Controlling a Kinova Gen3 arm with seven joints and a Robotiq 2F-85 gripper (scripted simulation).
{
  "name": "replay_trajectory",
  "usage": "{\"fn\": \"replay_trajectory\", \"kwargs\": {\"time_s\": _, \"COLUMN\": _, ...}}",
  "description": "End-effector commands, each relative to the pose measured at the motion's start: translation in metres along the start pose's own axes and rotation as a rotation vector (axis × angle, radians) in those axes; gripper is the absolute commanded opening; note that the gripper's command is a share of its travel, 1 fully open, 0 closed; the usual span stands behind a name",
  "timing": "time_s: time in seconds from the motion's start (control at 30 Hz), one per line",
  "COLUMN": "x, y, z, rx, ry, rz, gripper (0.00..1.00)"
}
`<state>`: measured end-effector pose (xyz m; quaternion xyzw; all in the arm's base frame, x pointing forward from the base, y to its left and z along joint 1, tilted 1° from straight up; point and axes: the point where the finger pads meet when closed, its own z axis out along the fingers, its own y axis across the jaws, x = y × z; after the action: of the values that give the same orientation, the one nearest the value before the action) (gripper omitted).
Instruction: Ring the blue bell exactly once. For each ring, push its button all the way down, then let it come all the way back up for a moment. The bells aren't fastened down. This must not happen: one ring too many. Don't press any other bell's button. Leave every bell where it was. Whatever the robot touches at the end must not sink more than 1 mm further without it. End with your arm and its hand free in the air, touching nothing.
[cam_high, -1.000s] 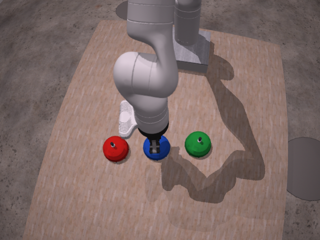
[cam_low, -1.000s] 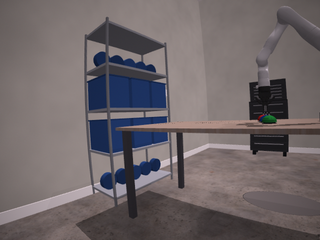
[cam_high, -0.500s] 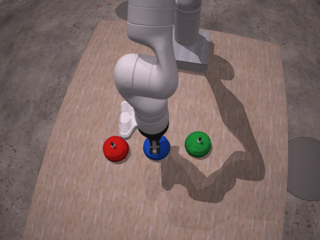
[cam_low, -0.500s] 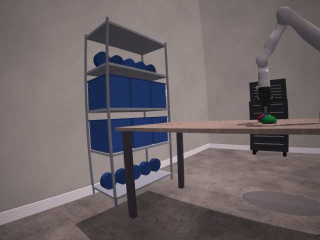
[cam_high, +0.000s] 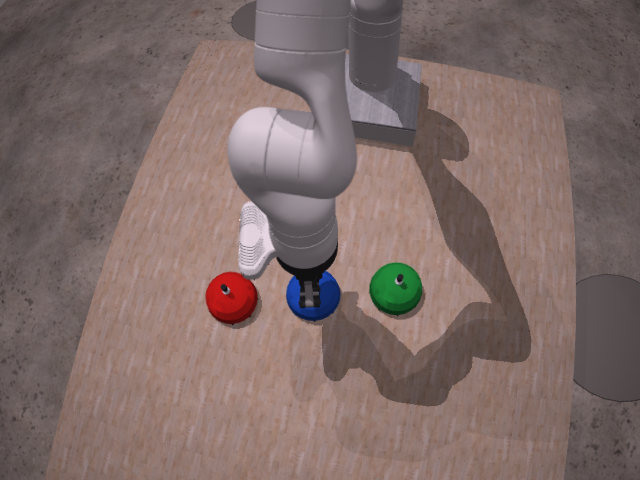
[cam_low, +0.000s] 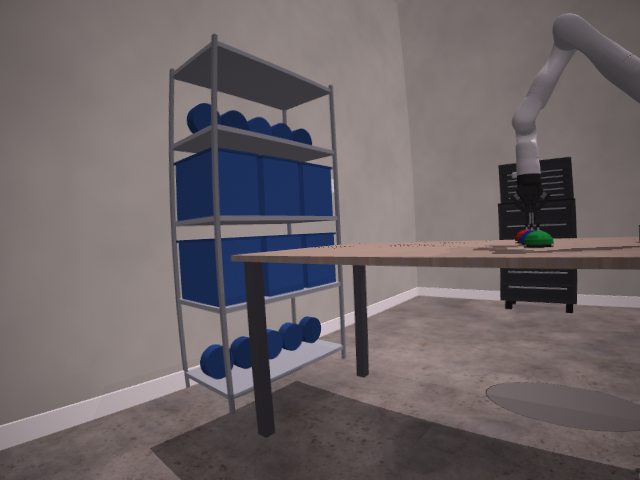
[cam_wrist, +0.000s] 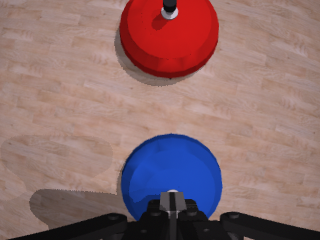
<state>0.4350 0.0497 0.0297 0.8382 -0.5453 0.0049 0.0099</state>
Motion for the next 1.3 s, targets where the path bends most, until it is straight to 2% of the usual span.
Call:
{"fn": "replay_trajectory", "kwargs": {"time_s": 0.0, "x": -0.0025, "y": 0.0009, "z": 0.0022, "rx": -0.002, "ry": -0.003, "rz": -0.005, "gripper": 0.00}}
{"fn": "replay_trajectory", "kwargs": {"time_s": 1.27, "x": -0.0026, "y": 0.0012, "z": 0.0068, "rx": -0.003, "ry": -0.003, "rz": -0.005, "gripper": 0.00}}
